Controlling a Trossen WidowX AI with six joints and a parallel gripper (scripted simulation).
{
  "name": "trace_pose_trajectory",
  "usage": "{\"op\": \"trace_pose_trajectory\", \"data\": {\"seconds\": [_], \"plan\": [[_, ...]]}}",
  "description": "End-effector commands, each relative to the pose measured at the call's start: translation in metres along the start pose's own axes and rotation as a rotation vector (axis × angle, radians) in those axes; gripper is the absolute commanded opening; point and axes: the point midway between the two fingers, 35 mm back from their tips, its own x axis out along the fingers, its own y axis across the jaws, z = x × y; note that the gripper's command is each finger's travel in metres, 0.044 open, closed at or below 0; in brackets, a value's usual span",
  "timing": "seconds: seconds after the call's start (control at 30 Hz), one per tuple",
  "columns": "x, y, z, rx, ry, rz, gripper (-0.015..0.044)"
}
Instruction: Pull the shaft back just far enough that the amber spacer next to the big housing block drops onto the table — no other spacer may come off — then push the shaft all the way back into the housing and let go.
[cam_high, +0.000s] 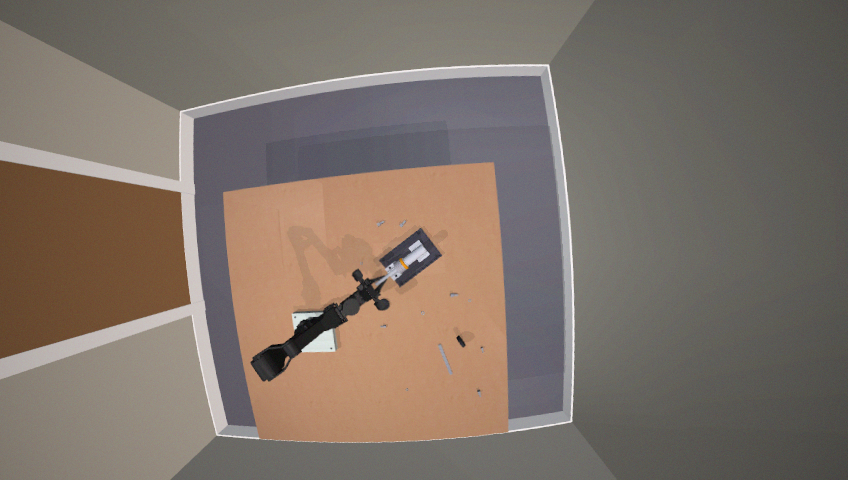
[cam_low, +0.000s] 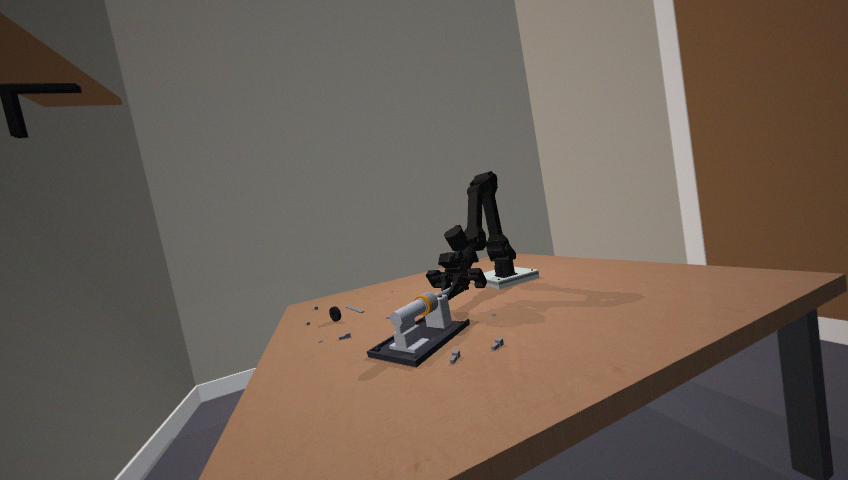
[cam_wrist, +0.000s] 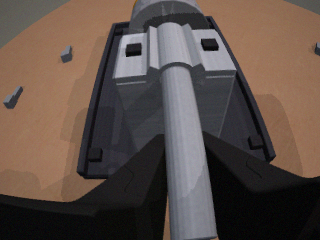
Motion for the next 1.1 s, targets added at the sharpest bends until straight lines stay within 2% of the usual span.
{"op": "trace_pose_trajectory", "data": {"seconds": [0.0, 1.07], "plan": [[-0.0007, 0.0007, -0.0004, 0.002, 0.0, 0.005, 0.0], [-0.0038, 0.0006, -0.0023, 0.002, 0.0, 0.005, 0.0]]}}
